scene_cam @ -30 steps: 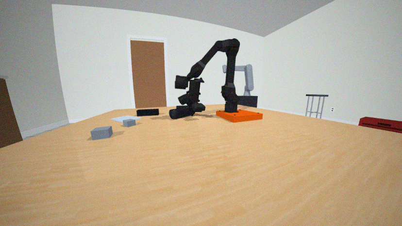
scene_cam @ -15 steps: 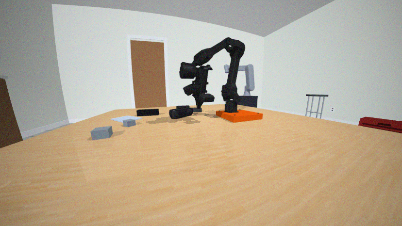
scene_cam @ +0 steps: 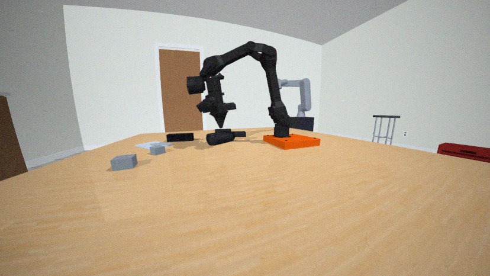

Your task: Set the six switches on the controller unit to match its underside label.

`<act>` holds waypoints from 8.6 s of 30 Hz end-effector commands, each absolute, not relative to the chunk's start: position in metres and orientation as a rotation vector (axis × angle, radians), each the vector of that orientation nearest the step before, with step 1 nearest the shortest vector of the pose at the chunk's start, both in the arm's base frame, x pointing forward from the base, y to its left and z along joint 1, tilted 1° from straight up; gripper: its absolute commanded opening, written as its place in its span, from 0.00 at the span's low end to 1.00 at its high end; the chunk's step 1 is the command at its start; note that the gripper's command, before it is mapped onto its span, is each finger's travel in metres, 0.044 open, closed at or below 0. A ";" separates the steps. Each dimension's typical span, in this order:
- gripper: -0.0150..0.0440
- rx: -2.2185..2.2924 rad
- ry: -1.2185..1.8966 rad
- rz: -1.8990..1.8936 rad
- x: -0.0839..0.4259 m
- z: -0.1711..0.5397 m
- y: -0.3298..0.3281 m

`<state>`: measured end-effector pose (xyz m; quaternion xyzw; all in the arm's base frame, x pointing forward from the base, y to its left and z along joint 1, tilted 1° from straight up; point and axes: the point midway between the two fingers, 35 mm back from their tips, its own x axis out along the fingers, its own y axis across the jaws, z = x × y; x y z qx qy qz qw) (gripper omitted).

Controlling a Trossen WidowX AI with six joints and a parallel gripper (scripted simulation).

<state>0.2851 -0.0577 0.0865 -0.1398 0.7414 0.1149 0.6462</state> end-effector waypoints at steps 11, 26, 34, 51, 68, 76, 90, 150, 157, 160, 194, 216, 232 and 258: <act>0.25 -0.240 1.590 0.632 0.345 0.073 -0.136; 0.25 -0.240 1.590 0.632 0.346 0.057 -0.137; 0.25 -0.240 1.590 0.632 0.347 0.045 -0.138; 0.25 -0.240 1.590 0.632 0.346 0.020 -0.138; 0.25 -0.240 1.590 0.632 0.344 0.020 -0.133; 0.25 -0.239 1.590 0.632 0.342 0.020 -0.131; 0.25 -0.239 1.591 0.632 0.339 0.019 -0.126; 0.25 -0.237 1.591 0.635 0.315 0.017 -0.090; 0.25 -0.236 1.591 0.635 0.313 0.017 -0.087; 0.25 -0.236 1.591 0.635 0.312 0.017 -0.086; 0.25 -0.240 1.590 0.632 0.345 0.073 -0.136; 0.25 -0.757 1.370 0.572 0.224 0.095 -0.104; 0.25 -0.980 1.289 0.517 0.173 0.064 -0.091; 0.25 -0.979 1.288 0.518 0.173 0.022 -0.093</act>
